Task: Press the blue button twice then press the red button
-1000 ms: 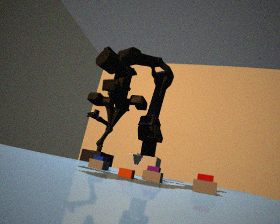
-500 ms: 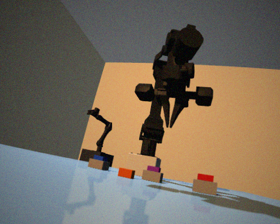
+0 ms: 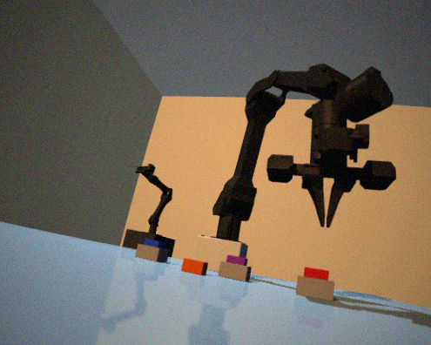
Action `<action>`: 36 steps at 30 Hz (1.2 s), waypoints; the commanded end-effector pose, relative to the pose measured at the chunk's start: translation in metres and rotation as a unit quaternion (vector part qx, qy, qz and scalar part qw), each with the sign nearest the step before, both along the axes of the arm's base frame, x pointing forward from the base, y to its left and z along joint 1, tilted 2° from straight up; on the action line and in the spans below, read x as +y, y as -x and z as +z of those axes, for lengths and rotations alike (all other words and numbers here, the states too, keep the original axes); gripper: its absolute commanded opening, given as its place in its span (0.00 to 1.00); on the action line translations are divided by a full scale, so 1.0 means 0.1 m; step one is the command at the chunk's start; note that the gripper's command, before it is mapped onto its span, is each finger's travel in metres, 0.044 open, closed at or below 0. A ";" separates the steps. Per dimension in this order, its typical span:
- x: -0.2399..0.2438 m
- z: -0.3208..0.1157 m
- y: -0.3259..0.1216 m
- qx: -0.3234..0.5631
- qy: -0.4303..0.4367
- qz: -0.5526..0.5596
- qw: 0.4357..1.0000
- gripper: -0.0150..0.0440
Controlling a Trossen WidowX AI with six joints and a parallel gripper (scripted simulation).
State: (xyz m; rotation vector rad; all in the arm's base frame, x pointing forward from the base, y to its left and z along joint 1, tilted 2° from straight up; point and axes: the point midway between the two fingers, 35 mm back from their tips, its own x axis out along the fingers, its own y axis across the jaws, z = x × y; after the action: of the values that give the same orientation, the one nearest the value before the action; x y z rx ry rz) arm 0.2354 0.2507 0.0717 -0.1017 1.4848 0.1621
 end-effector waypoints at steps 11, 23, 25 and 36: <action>-0.04 -0.45 0.02 0.011 0.015 -0.002 1.000 0.29; -0.04 -0.64 0.02 0.011 0.015 -0.002 1.000 0.29; -0.05 -0.66 0.02 0.011 0.015 -0.002 1.000 0.29; -0.05 -0.67 0.02 0.011 0.015 -0.002 1.000 0.29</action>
State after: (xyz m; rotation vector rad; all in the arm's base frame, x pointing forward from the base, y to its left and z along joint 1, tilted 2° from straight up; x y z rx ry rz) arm 0.2337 0.2471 0.0060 -0.1177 1.5099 0.1423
